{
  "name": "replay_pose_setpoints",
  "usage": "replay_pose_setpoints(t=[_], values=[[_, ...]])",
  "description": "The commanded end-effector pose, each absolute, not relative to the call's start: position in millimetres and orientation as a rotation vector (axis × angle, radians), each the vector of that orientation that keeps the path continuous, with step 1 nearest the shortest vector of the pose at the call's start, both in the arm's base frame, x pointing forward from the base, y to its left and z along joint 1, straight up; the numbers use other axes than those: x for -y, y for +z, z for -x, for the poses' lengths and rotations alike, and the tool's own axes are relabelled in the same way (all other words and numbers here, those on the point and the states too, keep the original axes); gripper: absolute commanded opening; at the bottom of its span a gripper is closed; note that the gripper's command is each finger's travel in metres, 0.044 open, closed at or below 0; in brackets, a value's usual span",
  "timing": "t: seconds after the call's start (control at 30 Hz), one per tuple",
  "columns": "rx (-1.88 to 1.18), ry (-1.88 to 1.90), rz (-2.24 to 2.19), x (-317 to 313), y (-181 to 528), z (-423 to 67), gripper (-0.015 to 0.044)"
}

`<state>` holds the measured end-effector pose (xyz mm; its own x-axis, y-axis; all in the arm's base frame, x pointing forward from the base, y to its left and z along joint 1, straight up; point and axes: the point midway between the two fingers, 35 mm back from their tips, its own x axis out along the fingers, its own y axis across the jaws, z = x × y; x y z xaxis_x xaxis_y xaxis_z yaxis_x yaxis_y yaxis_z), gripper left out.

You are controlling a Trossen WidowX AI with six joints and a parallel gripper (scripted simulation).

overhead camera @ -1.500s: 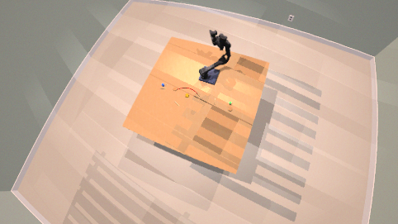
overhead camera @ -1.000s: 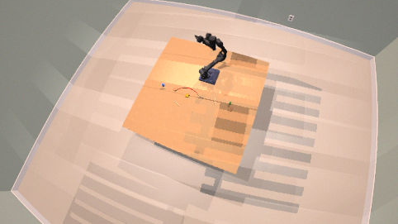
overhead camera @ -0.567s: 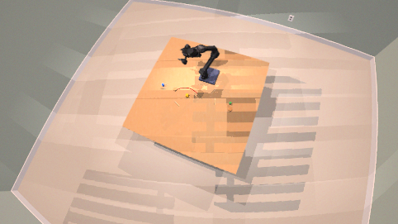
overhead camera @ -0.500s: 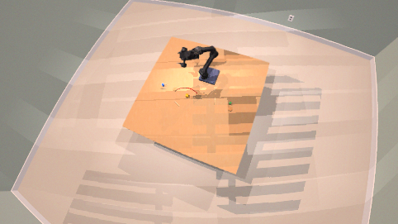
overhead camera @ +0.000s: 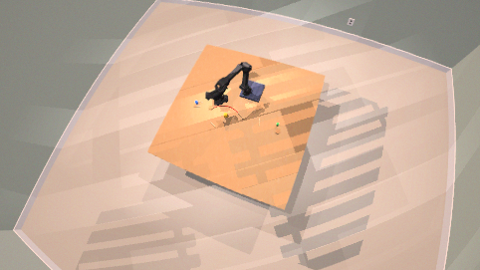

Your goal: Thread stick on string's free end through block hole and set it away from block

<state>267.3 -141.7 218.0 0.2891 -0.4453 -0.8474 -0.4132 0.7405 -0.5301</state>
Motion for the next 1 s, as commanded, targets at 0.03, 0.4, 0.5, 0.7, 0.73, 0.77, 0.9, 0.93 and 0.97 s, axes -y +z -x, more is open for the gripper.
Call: replay_pose_setpoints(t=[0.03,0.4,0.5,0.7,0.73,0.77,0.9,0.93,0.97], values=[[-1.368,0.527,0.965,105,140,-288,0.0440],[-1.285,1.026,1.058,65,77,-289,0.0440],[-1.285,1.026,1.058,65,77,-289,0.0440],[-1.285,1.026,1.058,66,78,-288,0.0440],[-1.288,1.022,1.058,66,78,-288,0.0414],[-1.290,1.019,1.058,66,78,-288,0.0387],[-1.290,1.019,1.058,66,78,-288,0.0282],[-1.290,1.019,1.058,66,78,-288,0.0256],[-1.290,1.019,1.058,66,78,-288,0.0243]])
